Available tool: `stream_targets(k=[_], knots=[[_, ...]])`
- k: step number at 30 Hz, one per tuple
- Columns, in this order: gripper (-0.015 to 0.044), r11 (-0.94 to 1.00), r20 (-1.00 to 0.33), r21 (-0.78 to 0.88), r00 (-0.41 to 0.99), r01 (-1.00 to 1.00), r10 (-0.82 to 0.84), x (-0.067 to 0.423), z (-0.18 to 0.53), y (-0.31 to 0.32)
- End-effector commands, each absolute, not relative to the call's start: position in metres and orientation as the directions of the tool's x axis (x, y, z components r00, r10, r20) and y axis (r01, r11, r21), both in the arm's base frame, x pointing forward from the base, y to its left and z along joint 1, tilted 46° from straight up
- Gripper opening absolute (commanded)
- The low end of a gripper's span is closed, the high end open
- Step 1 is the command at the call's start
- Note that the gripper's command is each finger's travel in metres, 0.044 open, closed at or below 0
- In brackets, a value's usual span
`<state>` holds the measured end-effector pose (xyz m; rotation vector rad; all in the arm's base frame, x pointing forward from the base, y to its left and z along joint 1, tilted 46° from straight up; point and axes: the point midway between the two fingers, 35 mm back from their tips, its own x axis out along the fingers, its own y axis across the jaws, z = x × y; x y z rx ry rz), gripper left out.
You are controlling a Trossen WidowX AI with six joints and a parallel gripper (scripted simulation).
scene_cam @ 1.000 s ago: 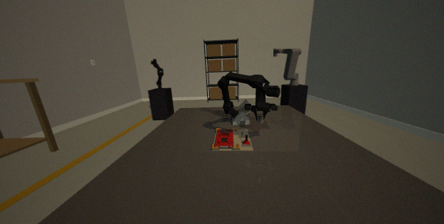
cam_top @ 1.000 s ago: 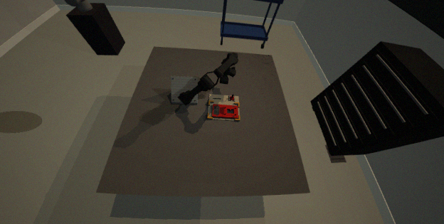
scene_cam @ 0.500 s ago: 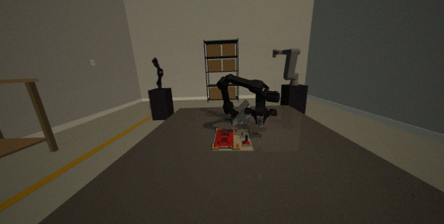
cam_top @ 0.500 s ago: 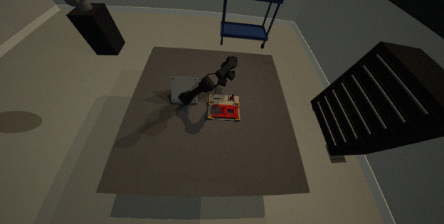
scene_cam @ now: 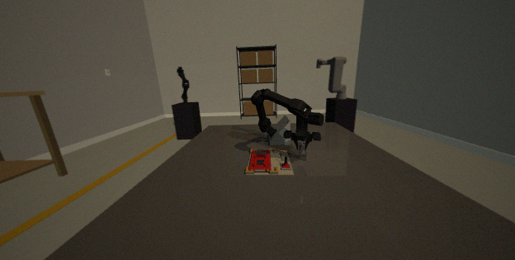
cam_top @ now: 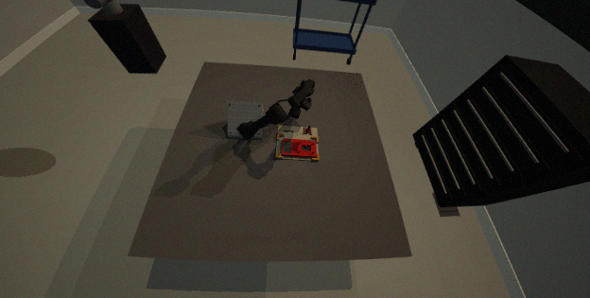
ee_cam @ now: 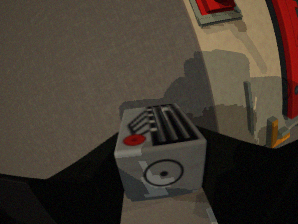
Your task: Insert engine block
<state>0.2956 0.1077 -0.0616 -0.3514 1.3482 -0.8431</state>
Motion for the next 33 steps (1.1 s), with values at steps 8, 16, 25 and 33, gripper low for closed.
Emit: stream_targets(k=[8, 16, 25, 33], knots=[[0.0, 0.665, -0.704, -0.675, -0.01, 0.321, -0.71, 0.295, -0.077, 0.092], [0.0, 0.664, -0.704, -0.675, -0.009, 0.321, -0.71, 0.295, -0.087, 0.081], [0.0, 0.664, -0.703, -0.675, -0.009, 0.321, -0.711, 0.295, -0.098, 0.069], [0.0053, 0.668, -0.707, -0.67, -0.002, 0.325, -0.708, 0.295, -0.095, 0.073]])
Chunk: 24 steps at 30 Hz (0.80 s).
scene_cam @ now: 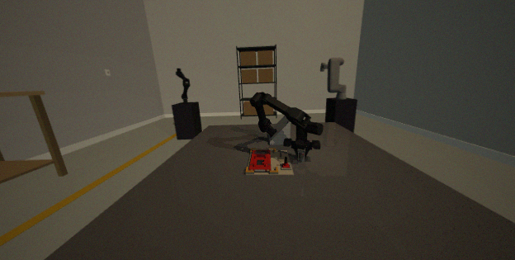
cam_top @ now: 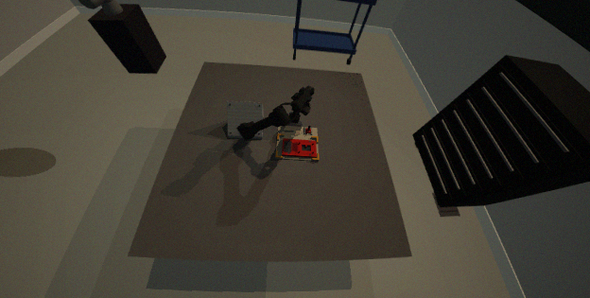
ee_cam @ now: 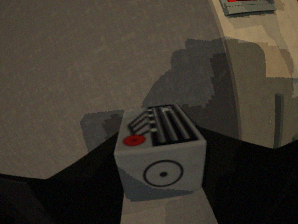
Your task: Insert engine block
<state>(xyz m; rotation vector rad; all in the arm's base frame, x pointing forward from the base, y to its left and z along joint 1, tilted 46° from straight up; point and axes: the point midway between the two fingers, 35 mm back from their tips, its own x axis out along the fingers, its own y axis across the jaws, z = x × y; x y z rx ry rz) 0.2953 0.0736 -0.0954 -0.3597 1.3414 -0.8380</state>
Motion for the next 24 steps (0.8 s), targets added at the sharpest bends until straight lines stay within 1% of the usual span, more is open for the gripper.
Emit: stream_targets(k=[1, 15, 24], knots=[[0.0079, 0.668, -0.707, -0.67, -0.002, 0.325, -0.708, 0.2953, -0.0954, 0.0733], [0.044, 0.668, -0.707, -0.67, -0.002, 0.325, -0.708, 0.2953, -0.0954, 0.0733], [0.044, 0.665, -0.704, -0.674, -0.008, 0.322, -0.71, 0.296, -0.0882, 0.0807]])
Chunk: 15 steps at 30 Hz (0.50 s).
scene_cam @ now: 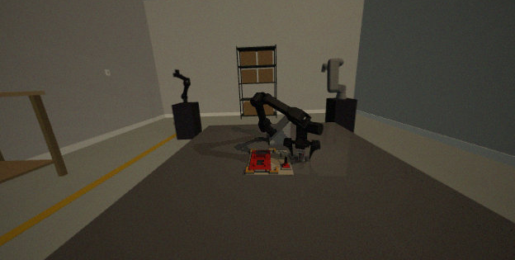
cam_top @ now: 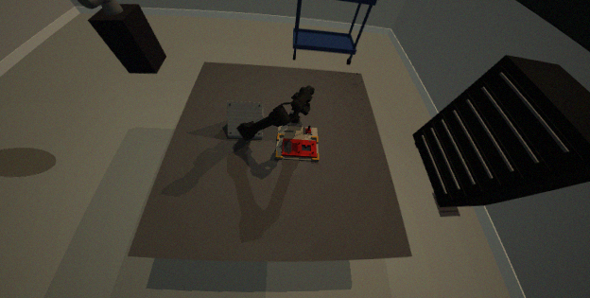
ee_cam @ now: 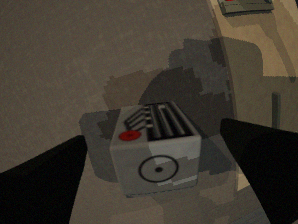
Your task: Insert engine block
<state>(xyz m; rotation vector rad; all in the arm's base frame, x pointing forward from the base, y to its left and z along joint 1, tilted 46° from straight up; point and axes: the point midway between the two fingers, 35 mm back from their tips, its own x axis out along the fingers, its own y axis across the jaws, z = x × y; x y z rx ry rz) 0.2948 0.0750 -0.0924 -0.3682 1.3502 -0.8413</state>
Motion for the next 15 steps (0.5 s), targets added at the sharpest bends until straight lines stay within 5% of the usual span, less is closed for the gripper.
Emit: stream_targets(k=[1, 15], knots=[[0.044, 0.665, -0.704, -0.674, -0.009, 0.321, -0.71, 0.296, -0.084, 0.085], [0.044, 0.668, -0.703, -0.676, -0.004, 0.312, -0.711, 0.296, -0.067, 0.104]])
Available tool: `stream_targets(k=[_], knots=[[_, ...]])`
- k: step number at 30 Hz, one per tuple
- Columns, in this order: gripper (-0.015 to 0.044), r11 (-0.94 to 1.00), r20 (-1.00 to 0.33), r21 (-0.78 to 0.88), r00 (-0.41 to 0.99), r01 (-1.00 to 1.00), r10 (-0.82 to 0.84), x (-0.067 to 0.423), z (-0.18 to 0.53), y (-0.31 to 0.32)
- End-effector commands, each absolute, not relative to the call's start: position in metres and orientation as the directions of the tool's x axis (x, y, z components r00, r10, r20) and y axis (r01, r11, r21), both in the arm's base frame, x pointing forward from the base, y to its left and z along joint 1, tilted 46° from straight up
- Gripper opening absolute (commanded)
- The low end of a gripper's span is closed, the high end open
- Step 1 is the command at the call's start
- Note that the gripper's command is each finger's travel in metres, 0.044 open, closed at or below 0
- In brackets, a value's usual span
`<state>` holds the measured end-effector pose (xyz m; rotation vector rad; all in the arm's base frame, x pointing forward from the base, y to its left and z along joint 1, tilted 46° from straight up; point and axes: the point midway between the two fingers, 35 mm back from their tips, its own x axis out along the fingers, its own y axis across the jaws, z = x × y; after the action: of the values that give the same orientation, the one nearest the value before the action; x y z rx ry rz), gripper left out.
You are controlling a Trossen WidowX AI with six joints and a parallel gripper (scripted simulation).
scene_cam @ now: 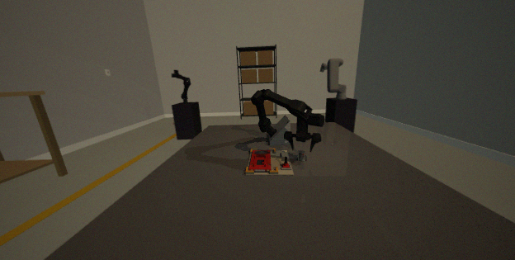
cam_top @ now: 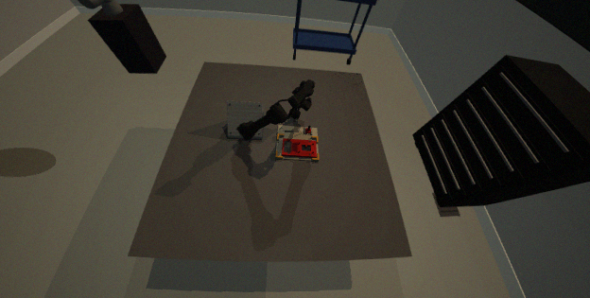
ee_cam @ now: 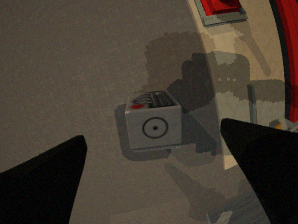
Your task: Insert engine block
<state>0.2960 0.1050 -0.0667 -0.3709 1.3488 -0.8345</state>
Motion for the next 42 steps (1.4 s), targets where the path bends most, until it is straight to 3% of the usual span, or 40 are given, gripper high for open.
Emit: stream_targets(k=[1, 16, 42], knots=[[0.044, 0.668, -0.703, -0.676, -0.004, 0.312, -0.711, 0.296, -0.067, 0.104], [0.044, 0.667, -0.706, -0.675, -0.01, 0.315, -0.709, 0.297, -0.047, 0.124], [0.044, 0.667, -0.705, -0.675, -0.009, 0.316, -0.709, 0.297, -0.078, 0.092]])
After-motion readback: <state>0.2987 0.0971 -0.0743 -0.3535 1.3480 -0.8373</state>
